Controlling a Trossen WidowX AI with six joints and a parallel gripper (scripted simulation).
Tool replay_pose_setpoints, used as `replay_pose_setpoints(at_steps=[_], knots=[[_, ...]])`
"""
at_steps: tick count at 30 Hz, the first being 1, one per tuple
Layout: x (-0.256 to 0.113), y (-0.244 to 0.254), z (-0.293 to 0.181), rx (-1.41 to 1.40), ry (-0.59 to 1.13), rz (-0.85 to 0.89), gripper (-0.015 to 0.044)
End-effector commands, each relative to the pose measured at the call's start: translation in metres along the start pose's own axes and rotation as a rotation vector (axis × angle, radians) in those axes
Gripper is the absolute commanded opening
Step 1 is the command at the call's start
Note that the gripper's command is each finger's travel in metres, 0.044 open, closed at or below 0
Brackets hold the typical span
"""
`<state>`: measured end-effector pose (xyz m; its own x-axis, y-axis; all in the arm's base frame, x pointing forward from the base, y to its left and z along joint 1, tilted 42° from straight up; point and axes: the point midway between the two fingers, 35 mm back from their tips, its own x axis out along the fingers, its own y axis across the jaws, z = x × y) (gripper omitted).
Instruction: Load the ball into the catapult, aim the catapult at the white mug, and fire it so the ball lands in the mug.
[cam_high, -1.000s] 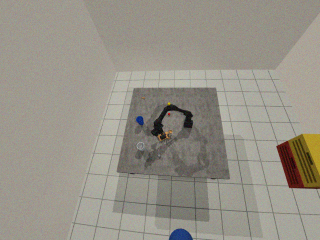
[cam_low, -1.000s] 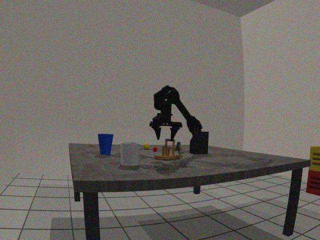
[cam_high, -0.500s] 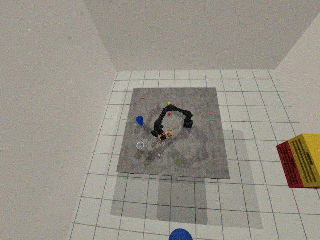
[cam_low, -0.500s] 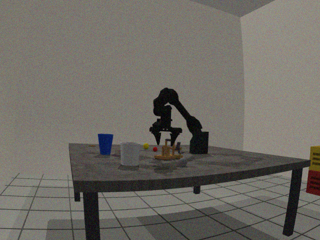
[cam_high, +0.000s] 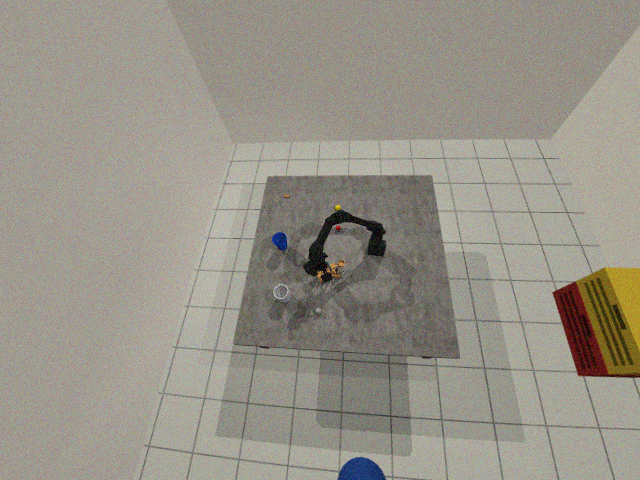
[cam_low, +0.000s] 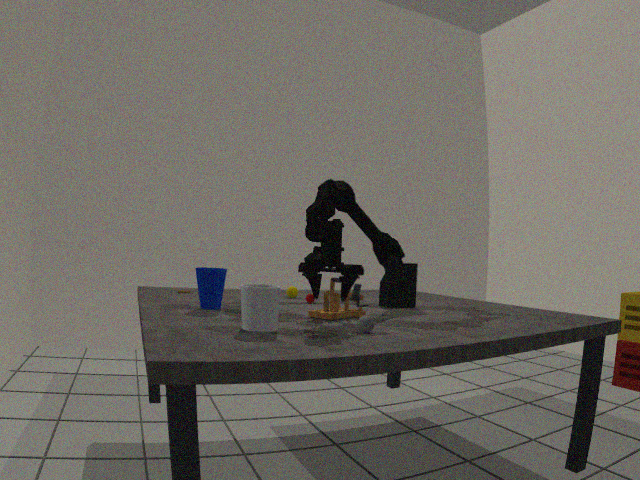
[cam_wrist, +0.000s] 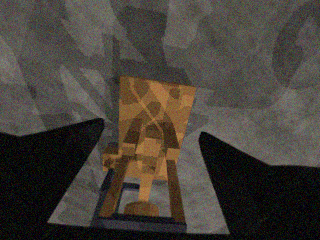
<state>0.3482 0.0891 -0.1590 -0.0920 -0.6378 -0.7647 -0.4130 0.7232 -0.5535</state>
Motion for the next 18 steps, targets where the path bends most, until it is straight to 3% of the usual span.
replay_pose_setpoints(at_steps=[1,11,18], knots=[[0.009,0.0,-0.002,-0.009,0.004,-0.006,0.044],[0.019,0.0,-0.003,-0.009,0.005,-0.007,0.044],[0.016,0.0,-0.001,0.0,0.003,-0.001,0.0256]])
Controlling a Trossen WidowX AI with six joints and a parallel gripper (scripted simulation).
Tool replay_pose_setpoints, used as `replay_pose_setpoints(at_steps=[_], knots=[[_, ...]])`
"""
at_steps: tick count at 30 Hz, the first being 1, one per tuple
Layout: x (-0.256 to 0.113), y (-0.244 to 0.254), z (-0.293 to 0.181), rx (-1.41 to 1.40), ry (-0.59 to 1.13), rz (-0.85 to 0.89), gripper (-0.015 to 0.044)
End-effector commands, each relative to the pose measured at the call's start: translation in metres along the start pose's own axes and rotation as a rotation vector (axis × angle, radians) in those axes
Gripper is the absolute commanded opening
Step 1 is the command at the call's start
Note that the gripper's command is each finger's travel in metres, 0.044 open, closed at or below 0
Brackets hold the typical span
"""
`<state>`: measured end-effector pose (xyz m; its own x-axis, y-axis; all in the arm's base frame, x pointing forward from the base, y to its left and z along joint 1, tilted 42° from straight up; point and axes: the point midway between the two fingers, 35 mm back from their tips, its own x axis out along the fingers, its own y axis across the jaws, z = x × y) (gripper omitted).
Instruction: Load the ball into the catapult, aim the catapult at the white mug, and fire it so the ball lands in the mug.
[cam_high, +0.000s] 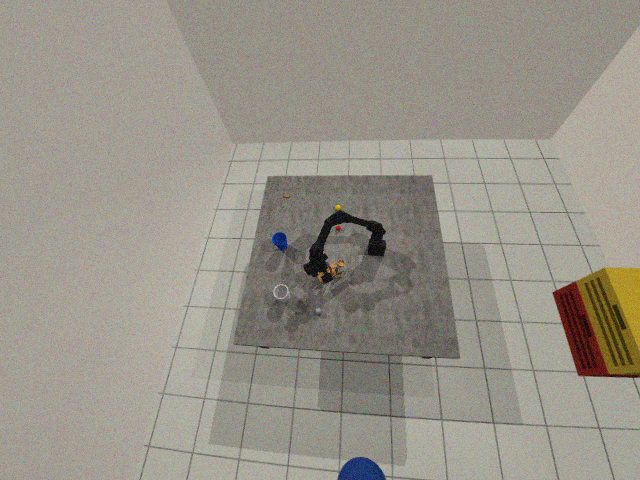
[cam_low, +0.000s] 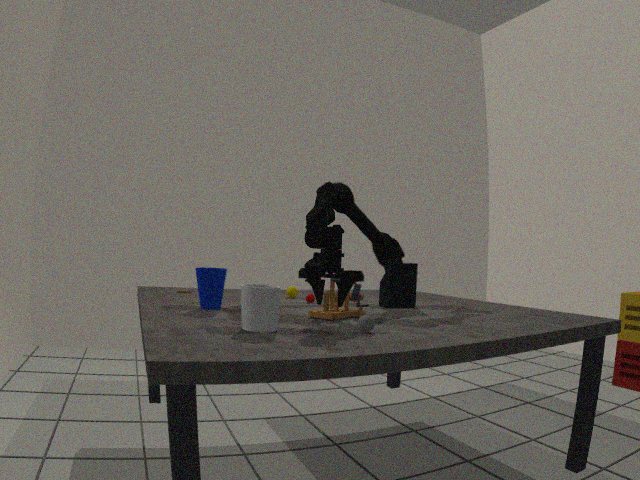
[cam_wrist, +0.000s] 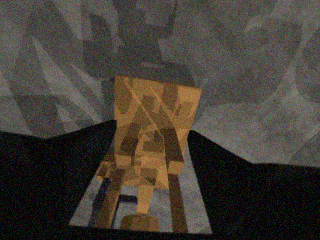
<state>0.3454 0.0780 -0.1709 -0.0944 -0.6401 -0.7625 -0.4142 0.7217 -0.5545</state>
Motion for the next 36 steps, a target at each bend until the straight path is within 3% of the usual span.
replay_pose_setpoints(at_steps=[1,5,11,14,22,36], knots=[[0.0,0.0,0.0,0.001,0.0,0.001,0.023],[0.0,0.0,0.0,0.001,0.0,0.001,0.0125],[-0.003,0.0,0.0,0.001,-0.001,0.001,0.0065],[-0.039,0.001,0.001,0.0,-0.001,0.003,0.0],[-0.05,0.001,0.0,-0.003,0.0,0.002,0.0],[-0.028,0.001,0.001,-0.006,0.0,0.0,0.0]])
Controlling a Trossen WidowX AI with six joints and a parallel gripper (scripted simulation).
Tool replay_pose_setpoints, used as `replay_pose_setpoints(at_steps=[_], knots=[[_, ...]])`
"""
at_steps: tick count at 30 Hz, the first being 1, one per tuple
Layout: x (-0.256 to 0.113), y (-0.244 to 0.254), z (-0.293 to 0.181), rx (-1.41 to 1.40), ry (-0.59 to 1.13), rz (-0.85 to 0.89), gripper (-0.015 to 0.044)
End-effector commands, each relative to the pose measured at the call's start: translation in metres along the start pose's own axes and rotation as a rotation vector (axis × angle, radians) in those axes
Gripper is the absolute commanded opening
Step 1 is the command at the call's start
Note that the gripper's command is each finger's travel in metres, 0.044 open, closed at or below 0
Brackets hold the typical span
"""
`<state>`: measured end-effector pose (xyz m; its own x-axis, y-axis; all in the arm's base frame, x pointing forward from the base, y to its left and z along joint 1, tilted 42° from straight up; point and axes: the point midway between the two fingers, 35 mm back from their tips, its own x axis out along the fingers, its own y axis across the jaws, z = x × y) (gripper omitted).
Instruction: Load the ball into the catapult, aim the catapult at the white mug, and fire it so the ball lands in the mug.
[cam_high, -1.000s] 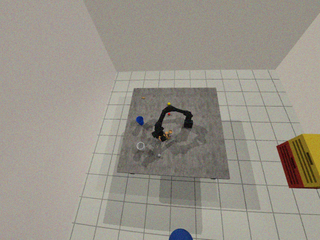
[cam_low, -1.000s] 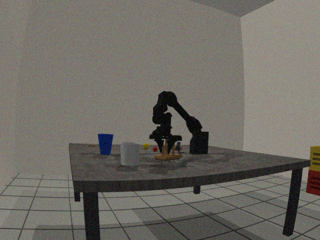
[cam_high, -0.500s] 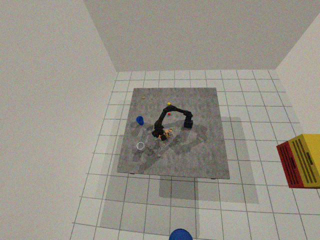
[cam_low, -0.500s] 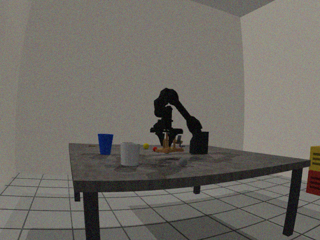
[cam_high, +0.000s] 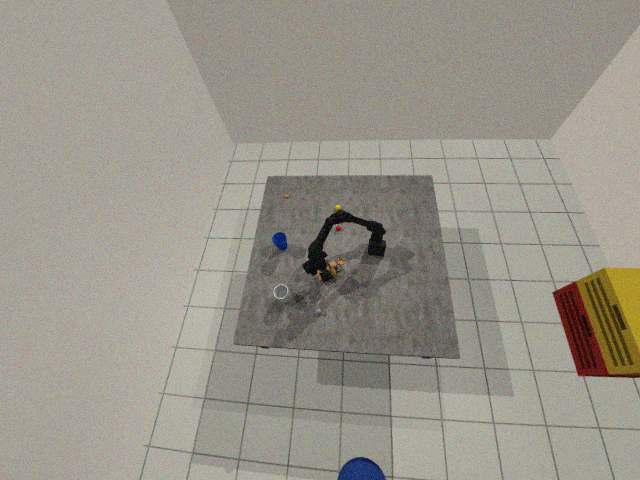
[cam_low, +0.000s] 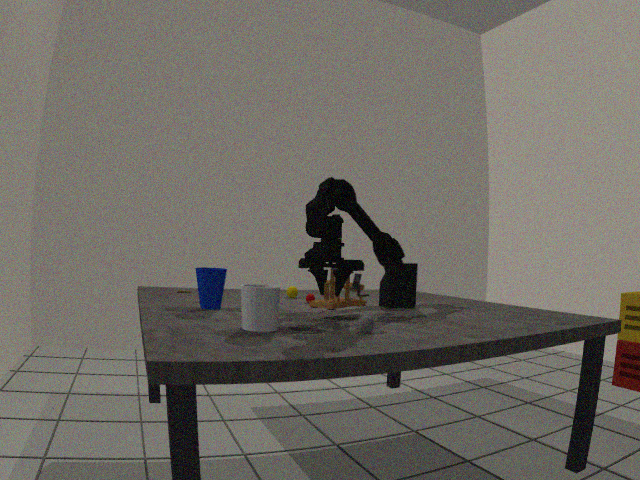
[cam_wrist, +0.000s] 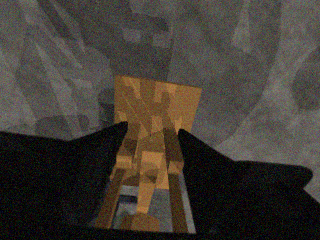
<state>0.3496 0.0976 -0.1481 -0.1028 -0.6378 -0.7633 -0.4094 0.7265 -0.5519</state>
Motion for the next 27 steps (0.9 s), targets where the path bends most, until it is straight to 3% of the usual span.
replay_pose_setpoints(at_steps=[1,23,27], knots=[[0.004,0.001,0.0,-0.011,-0.007,-0.006,0.0],[0.028,0.0,0.0,-0.004,0.001,-0.004,0.0],[0.028,0.0,0.0,-0.004,0.001,-0.004,0.0105]])
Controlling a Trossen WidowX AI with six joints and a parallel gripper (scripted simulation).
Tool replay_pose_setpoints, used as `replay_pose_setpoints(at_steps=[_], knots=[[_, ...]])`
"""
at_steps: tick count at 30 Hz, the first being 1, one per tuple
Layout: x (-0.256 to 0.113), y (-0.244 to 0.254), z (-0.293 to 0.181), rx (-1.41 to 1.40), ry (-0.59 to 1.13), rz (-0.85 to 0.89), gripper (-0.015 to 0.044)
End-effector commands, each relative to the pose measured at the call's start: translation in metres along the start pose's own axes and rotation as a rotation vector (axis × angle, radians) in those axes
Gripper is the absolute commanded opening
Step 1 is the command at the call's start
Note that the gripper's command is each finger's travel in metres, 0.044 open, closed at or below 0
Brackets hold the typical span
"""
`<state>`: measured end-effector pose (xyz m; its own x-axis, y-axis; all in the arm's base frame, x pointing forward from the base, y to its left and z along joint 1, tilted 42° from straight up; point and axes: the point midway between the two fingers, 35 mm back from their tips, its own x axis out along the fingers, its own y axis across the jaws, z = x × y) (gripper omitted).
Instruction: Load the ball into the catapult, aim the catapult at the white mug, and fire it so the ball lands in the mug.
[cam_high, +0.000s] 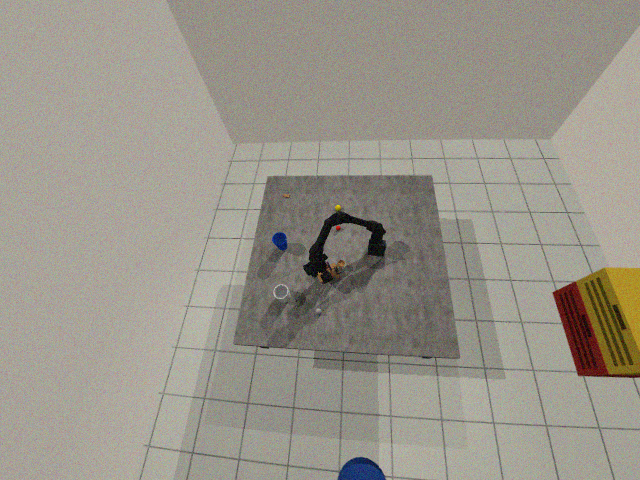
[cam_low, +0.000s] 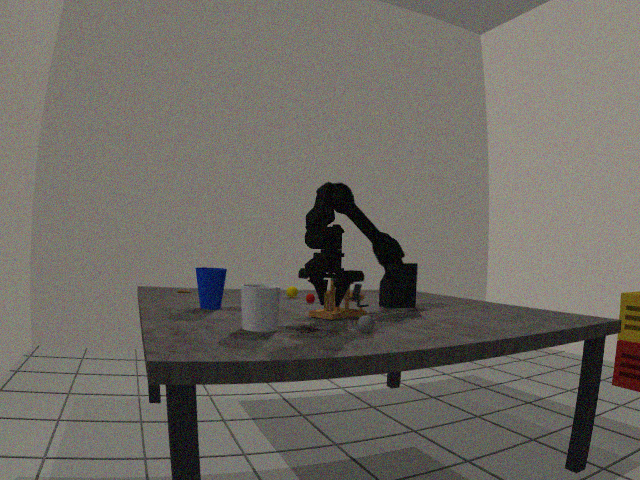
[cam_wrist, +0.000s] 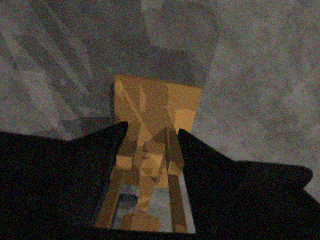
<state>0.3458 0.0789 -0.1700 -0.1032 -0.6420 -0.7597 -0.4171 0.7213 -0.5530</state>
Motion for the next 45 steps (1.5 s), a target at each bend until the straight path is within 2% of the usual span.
replay_pose_setpoints(at_steps=[1,10,13,17,19,21,22,30,35,45], knots=[[-0.001,0.0,0.001,0.004,-0.002,0.001,0.0131],[-0.001,0.0,0.001,0.004,-0.002,0.001,0.0368],[-0.024,0.0,0.003,0.002,-0.003,0.003,0.044],[-0.09,0.001,0.001,0.0,-0.002,0.006,0.044],[-0.101,0.001,-0.001,-0.001,-0.002,0.005,0.044],[-0.101,0.001,-0.001,-0.001,-0.002,0.005,0.044],[-0.083,0.003,0.001,-0.012,-0.003,-0.001,0.044],[-0.097,0.002,-0.003,-0.008,-0.009,-0.001,0.044],[-0.052,0.002,-0.002,-0.007,-0.009,-0.003,0.044],[-0.044,0.002,-0.002,-0.007,-0.009,-0.003,0.044]])
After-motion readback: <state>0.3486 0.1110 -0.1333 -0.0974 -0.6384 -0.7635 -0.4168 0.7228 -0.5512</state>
